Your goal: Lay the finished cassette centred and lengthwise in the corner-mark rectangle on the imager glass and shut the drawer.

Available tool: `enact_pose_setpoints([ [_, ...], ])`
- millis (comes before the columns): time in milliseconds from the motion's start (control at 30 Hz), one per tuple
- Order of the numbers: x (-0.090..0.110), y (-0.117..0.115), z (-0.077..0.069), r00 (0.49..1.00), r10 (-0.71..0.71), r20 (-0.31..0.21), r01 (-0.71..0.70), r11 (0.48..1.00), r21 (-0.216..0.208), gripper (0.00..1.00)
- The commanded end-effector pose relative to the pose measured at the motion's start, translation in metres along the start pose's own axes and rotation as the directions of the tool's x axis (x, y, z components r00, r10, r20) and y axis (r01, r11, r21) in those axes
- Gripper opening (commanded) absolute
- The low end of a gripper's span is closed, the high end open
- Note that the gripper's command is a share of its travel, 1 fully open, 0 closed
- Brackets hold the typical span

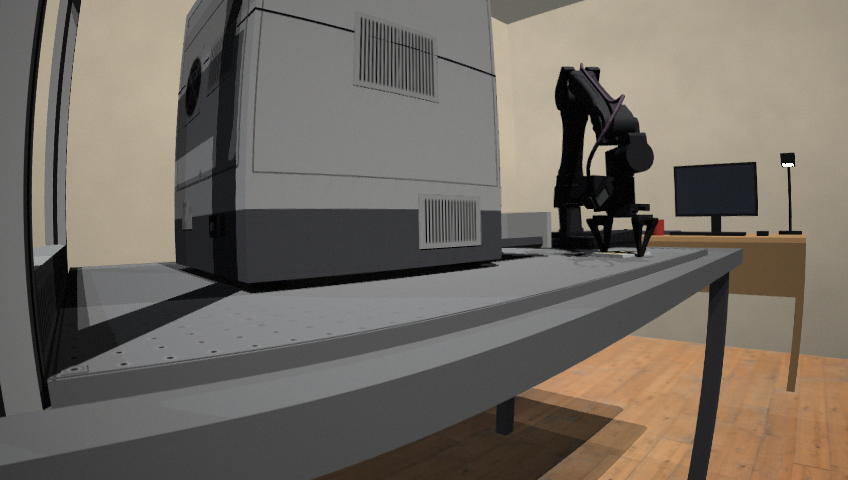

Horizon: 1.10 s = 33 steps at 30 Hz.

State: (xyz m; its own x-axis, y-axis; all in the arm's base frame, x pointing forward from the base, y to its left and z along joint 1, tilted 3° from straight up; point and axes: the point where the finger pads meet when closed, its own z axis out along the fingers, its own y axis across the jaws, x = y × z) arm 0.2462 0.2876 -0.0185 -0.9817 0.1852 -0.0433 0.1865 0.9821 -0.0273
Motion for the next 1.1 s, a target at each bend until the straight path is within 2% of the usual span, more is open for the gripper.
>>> enact_pose_setpoints([
  [0,-0.0035,0.0041,-0.0051,1.0,-0.002,0.017,0.003,1.0,-0.016,1.0],
  [367,-0.0034,0.0041,-0.0053,1.0,-0.002,0.017,0.003,1.0,-0.016,1.0],
  [400,-0.0034,0.0041,-0.0053,1.0,-0.002,0.017,0.003,1.0,-0.016,0.0],
  [1067,-0.0034,0.0041,-0.0053,1.0,-0.002,0.017,0.003,1.0,-0.016,0.0],
])
